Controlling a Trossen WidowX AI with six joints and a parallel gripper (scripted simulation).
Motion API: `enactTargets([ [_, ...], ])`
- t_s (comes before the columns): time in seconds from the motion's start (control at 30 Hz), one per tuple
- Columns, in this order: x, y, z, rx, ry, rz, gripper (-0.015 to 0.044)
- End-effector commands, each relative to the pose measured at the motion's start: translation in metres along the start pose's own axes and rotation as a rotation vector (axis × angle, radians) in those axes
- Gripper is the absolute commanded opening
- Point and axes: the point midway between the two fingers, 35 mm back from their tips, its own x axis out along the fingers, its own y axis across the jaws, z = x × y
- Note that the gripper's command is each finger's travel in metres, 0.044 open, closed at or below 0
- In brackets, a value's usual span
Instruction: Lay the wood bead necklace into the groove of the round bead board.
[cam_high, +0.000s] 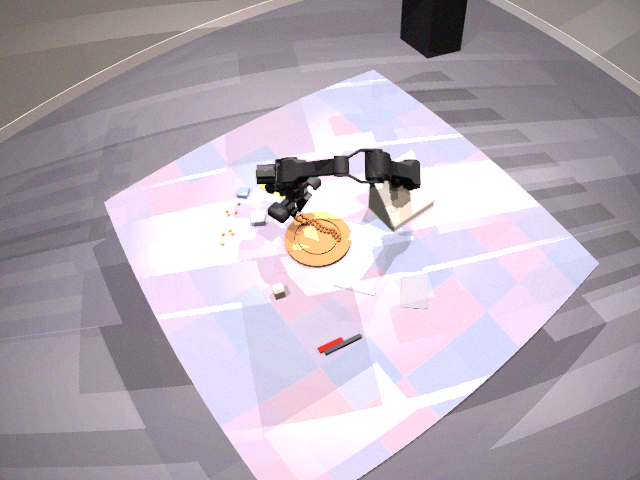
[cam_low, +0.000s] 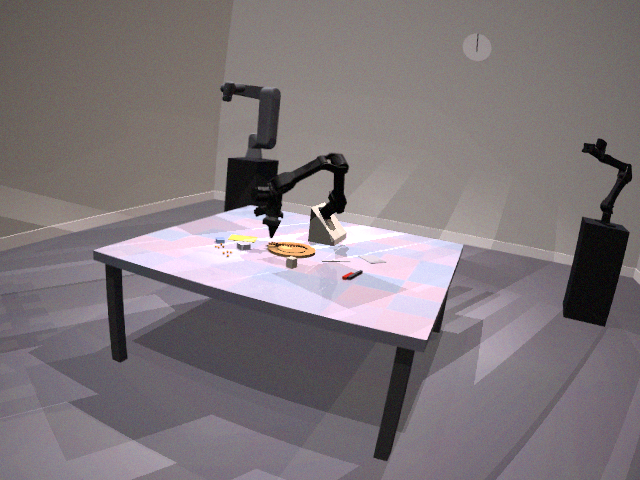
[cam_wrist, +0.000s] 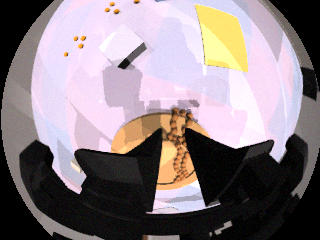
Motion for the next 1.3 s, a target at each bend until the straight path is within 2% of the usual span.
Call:
enactTargets([
  [0.0, 0.005, -0.001, -0.001, 0.005, 0.005, -0.002, 0.0120],
  [0.8, 0.031, -0.002, -0.003, 0.008, 0.014, -0.008, 0.0120],
  [0.97, 0.029, -0.001, -0.002, 0.001, 0.007, -0.006, 0.0000],
  [1.27, 0.029, -0.001, -0.002, 0.001, 0.007, -0.006, 0.0000],
])
